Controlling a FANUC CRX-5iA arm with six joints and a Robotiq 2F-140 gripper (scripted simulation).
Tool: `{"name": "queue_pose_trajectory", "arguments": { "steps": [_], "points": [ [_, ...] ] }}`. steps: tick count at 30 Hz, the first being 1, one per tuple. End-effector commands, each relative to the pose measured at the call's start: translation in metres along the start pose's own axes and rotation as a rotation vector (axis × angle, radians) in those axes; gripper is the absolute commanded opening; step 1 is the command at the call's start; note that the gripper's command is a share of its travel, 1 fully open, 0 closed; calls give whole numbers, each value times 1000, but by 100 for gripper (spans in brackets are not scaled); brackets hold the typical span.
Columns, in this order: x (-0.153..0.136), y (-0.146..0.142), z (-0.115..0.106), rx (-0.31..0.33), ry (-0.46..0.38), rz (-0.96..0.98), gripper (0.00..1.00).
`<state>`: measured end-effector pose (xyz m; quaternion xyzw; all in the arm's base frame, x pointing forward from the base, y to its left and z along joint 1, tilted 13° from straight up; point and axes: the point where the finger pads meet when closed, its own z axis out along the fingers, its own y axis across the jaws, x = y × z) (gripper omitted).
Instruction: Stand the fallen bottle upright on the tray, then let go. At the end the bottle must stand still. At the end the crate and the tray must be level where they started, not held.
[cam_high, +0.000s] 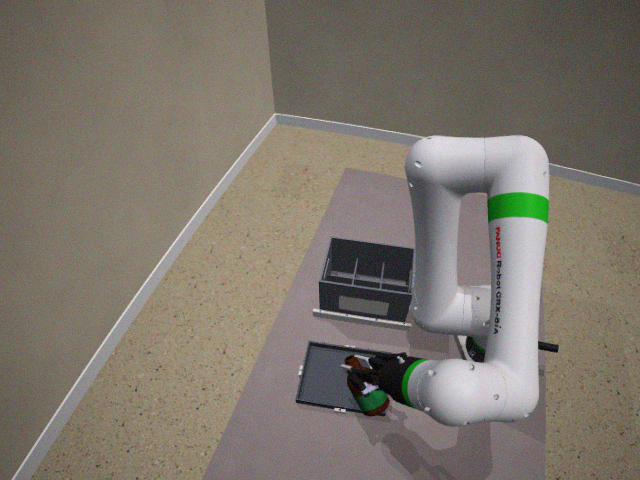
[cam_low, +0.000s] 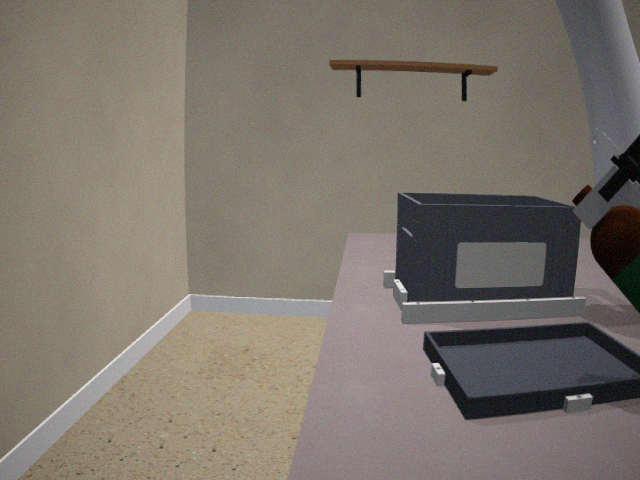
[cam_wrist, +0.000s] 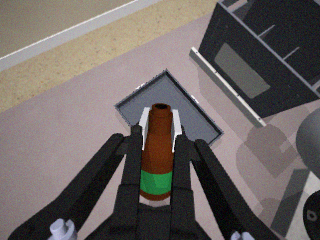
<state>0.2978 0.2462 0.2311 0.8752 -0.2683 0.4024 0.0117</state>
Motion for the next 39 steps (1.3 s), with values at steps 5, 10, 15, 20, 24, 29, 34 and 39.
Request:
{"name": "queue_pose_trajectory", "arguments": {
  "steps": [5,10,15,20,24,29,34,39],
  "points": [
    [0,0,0,0,0,0,0],
    [0,0,0,0,0,0,0],
    [0,0,0,0,0,0,0],
    [0,0,0,0,0,0,0],
    [0,0,0,0,0,0,0],
    [0,0,0,0,5,0,0],
    [0,0,0,-2,21,0,0],
    [-1,0,0,-3,36,0,0]
  ]
}}
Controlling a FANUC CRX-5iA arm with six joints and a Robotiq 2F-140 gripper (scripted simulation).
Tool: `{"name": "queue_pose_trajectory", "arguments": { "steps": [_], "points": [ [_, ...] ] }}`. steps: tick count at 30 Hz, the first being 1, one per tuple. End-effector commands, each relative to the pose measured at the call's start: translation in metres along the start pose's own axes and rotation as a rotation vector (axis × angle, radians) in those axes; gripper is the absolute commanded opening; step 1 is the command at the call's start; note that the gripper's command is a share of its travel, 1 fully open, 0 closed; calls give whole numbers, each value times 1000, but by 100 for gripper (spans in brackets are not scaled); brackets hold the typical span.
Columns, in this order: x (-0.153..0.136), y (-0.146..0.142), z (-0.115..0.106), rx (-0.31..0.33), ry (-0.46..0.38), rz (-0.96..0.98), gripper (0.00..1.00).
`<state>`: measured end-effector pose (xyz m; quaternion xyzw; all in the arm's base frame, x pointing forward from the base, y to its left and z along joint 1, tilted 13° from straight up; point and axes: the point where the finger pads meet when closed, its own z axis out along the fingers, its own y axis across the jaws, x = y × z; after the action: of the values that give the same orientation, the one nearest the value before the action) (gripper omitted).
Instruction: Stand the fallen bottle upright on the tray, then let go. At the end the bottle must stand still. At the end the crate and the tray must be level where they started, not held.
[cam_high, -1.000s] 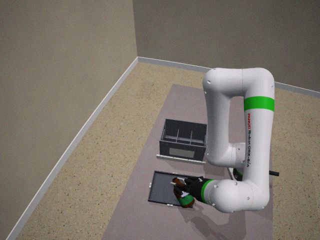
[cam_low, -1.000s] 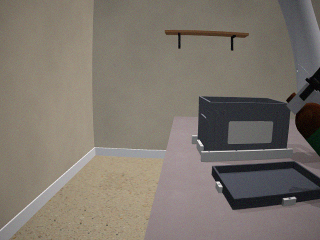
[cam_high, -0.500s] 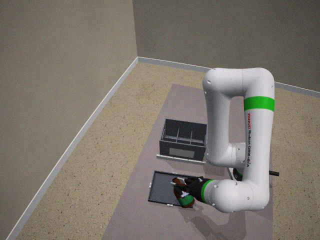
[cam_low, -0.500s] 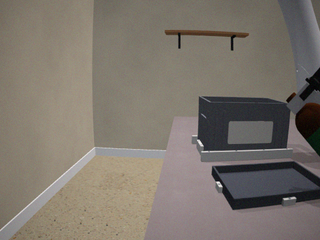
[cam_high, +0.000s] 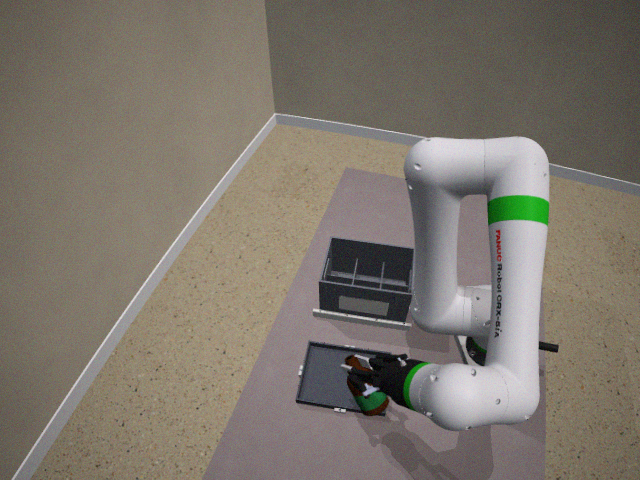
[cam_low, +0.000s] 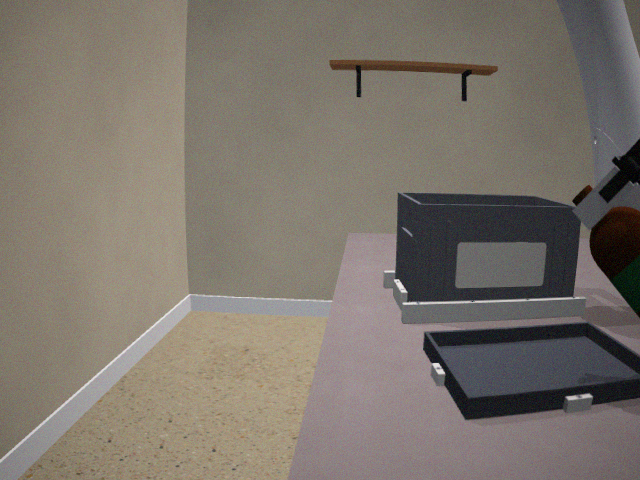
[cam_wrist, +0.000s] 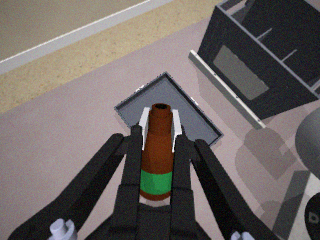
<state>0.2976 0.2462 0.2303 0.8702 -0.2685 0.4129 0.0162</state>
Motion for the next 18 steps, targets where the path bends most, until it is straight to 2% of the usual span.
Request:
{"name": "queue_pose_trajectory", "arguments": {
  "steps": [1,18],
  "points": [
    [0,0,0,-1,17,0,0],
    [-2,0,0,0,118,1,0]
  ]
}}
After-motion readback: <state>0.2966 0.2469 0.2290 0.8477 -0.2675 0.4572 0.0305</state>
